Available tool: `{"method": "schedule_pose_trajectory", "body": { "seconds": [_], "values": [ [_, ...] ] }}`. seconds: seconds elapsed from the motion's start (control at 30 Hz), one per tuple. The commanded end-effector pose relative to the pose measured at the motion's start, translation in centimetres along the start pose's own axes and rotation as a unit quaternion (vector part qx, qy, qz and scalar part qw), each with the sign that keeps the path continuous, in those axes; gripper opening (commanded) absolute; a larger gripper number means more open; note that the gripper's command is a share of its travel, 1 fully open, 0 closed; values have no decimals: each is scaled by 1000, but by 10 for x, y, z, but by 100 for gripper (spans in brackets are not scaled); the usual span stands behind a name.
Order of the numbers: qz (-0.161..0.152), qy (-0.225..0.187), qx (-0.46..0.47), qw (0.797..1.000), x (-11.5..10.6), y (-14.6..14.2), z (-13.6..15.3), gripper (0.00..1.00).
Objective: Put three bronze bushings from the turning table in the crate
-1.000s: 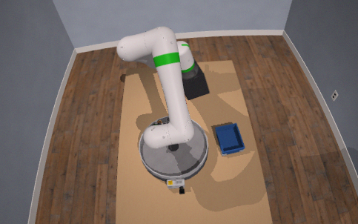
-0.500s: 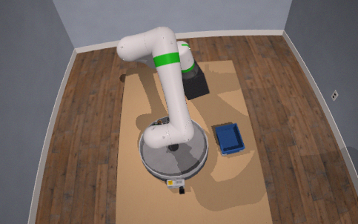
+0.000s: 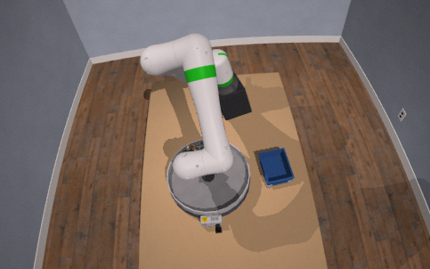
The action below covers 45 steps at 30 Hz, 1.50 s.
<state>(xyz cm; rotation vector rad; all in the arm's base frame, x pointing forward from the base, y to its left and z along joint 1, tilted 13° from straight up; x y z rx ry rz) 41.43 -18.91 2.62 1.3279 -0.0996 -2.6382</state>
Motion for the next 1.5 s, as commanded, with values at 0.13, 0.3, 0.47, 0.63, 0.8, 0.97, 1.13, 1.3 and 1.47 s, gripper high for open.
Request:
{"method": "schedule_pose_trajectory", "body": {
  "seconds": [0.13, 0.3, 0.47, 0.63, 0.8, 0.97, 1.13, 1.3, 1.47],
  "values": [
    [0, 0, 0, 1000, 0, 0, 0, 7],
    [0, 0, 0, 1000, 0, 0, 0, 7],
    [0, 0, 0, 1000, 0, 0, 0, 7],
    [0, 0, 0, 1000, 0, 0, 0, 7],
    [0, 0, 0, 1000, 0, 0, 0, 7],
    [0, 0, 0, 1000, 0, 0, 0, 7],
    [0, 0, 0, 1000, 4, 1, -4, 7],
    [0, 0, 0, 1000, 8, 1, -6, 7],
    [0, 0, 0, 1000, 8, 1, -7, 7]
  ]
}}
Point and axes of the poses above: the point where the finger pads meet when closed, its own x axis out along the fingers, its own y axis across the jaws, z = x × y, the point moved 6 cm from there along -x, back along the fingers, and after that the axes turned 8 degrees about -x, right-handed, at the moved point
